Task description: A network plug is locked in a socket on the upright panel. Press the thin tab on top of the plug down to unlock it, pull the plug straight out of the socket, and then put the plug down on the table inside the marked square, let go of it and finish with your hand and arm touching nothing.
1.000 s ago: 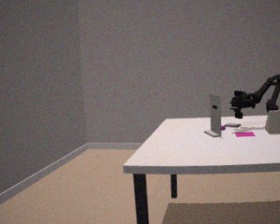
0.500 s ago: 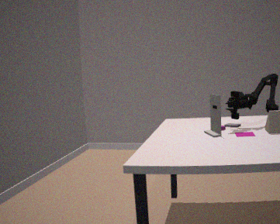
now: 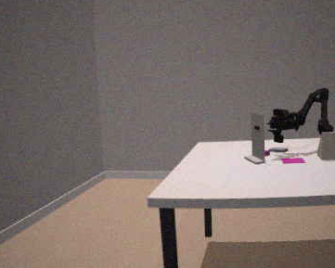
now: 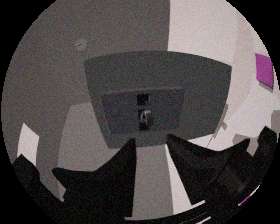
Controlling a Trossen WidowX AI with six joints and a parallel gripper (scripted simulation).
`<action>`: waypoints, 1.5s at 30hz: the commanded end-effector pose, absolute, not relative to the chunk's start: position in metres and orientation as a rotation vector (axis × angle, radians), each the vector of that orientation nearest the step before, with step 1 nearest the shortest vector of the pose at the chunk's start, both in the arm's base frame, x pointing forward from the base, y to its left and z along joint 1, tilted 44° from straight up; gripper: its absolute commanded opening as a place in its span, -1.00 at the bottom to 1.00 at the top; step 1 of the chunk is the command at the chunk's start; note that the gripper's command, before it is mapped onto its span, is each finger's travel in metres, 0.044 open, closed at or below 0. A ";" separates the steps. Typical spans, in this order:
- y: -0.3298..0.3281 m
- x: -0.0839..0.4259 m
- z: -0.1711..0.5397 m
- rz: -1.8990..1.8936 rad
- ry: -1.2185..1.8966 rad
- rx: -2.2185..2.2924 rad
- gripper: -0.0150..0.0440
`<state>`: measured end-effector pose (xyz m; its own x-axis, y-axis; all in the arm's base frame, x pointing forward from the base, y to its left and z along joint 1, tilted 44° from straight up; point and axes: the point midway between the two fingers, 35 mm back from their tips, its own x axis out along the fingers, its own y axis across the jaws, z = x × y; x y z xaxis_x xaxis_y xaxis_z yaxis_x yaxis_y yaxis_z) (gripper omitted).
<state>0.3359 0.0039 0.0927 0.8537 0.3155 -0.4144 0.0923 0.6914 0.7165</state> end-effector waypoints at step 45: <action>0.009 0.378 0.080 0.126 0.543 0.810 -0.37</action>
<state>0.3776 0.0107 0.0808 0.8551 0.3167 -0.4106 0.0884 0.6912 0.7173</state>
